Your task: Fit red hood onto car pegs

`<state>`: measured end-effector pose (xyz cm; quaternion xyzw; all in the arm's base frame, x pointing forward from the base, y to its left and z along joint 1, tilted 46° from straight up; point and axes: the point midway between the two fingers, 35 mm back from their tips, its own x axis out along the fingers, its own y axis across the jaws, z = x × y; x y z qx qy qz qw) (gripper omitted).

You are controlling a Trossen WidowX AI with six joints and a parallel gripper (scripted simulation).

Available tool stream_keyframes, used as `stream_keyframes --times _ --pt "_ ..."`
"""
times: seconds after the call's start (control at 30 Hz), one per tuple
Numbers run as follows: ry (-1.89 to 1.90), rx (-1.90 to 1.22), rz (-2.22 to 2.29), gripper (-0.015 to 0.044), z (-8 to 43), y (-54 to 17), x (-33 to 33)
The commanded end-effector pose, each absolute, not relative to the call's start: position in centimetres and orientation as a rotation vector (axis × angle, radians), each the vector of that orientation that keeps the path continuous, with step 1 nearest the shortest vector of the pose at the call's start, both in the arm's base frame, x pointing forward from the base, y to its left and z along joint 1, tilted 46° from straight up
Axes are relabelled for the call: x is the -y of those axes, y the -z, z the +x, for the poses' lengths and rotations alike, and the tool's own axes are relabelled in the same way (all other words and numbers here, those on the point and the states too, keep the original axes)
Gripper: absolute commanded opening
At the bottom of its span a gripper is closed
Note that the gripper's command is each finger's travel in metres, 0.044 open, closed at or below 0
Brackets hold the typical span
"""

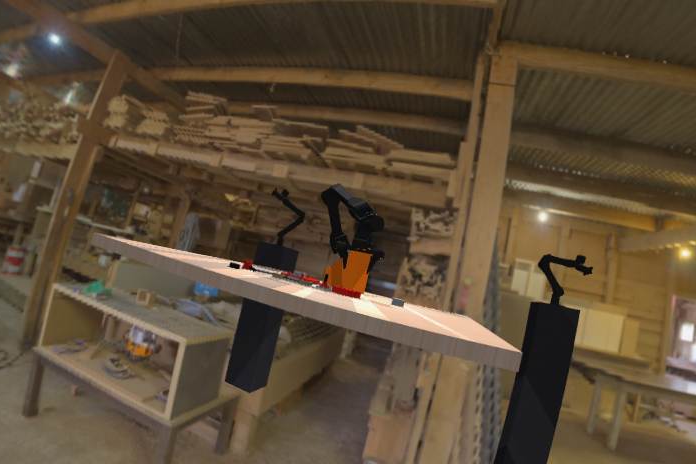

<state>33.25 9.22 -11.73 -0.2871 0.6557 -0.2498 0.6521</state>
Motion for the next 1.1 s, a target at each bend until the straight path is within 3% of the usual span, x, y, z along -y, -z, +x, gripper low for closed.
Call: stream_keyframes --times 0.0,0.3,1.07 --pt "0.103 -1.663 -1.130 0.0440 33.9 11.9 -8.1" --pt "-0.314 -1.739 -1.485 0.0440 34.3 12.1 -7.2" --pt "-0.322 -1.740 -1.492 0.0440 34.4 12.2 -7.1"
